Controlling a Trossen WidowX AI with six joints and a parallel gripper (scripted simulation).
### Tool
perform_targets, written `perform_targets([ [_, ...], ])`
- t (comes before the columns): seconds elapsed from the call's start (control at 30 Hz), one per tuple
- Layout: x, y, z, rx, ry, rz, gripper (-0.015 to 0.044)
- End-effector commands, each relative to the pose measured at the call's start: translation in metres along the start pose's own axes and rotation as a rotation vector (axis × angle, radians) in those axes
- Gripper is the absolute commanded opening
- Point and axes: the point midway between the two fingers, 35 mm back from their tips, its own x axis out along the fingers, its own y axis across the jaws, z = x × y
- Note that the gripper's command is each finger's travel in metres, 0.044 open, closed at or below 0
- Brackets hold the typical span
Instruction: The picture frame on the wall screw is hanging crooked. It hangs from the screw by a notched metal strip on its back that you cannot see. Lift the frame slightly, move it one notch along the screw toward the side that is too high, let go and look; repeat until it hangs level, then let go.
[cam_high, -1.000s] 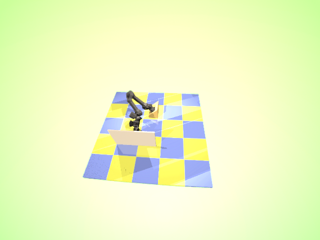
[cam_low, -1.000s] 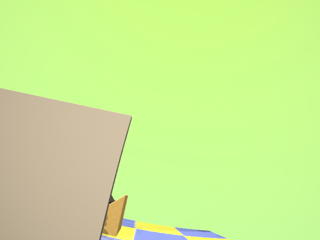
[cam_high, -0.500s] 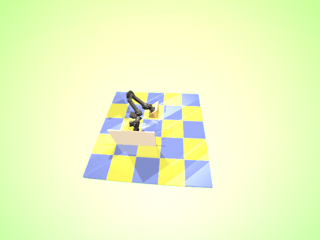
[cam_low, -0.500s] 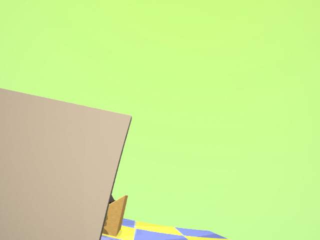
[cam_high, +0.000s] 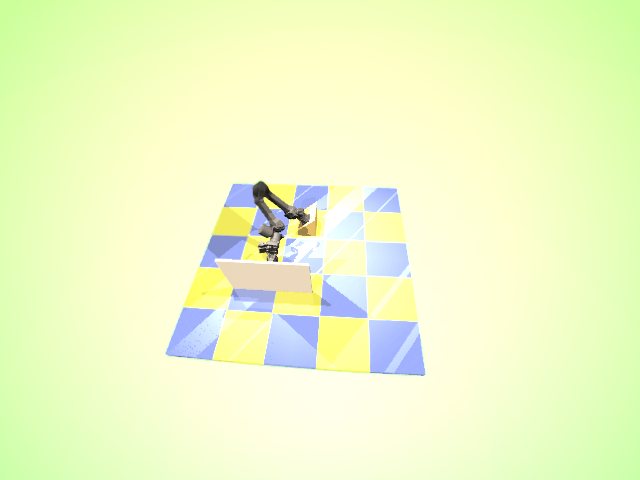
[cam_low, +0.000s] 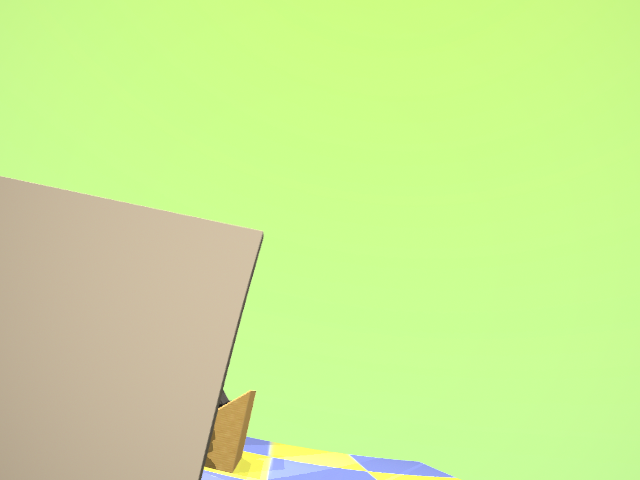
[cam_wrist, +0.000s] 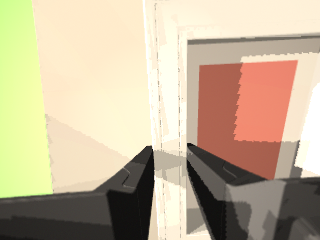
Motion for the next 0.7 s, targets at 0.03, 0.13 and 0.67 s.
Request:
perform_targets([
  [0.03, 0.0002, 0.0027, 0.0013, 0.003, -0.002, 0.017, 0.0],
  [0.13, 0.0002, 0.0018, 0.0012, 0.003, -0.002, 0.017, 0.0],
  [0.67, 0.0003, -0.0035, 0.0009, 0.003, -0.002, 0.017, 0.0],
])
